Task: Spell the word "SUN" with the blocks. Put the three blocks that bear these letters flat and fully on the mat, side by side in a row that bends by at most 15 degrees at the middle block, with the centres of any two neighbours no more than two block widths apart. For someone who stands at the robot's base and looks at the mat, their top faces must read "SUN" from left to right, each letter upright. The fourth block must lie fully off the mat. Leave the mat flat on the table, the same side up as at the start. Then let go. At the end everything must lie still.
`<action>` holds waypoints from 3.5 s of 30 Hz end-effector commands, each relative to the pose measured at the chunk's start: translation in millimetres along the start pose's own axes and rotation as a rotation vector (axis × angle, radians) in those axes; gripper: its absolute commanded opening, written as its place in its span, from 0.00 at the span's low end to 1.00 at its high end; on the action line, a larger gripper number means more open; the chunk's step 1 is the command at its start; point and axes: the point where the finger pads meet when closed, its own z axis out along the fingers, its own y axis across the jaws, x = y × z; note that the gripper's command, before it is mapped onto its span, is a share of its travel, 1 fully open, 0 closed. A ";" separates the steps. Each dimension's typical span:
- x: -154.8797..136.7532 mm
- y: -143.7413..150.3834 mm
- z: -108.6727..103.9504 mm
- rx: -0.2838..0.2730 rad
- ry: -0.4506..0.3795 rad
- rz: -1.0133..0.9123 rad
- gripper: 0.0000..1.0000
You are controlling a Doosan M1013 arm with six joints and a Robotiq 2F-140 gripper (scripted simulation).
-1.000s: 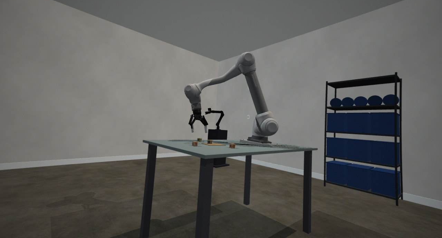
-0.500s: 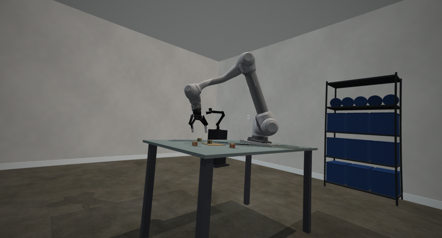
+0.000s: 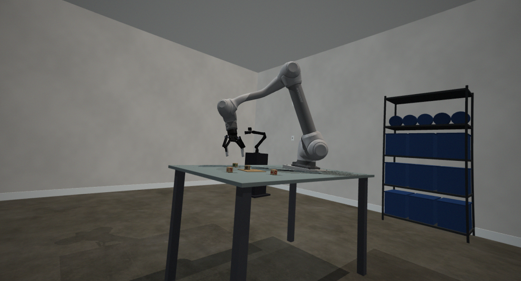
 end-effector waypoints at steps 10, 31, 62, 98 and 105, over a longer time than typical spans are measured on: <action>-2.6 -1.3 3.6 -0.003 0.006 0.003 1.00; 14.9 -2.7 -32.0 0.040 -0.200 -0.213 1.00; 17.0 -1.0 -32.0 0.065 -0.342 -0.369 1.00; 16.2 -1.2 -29.6 0.065 -0.342 -0.368 0.40; 16.0 -1.1 -29.2 0.065 -0.342 -0.368 0.40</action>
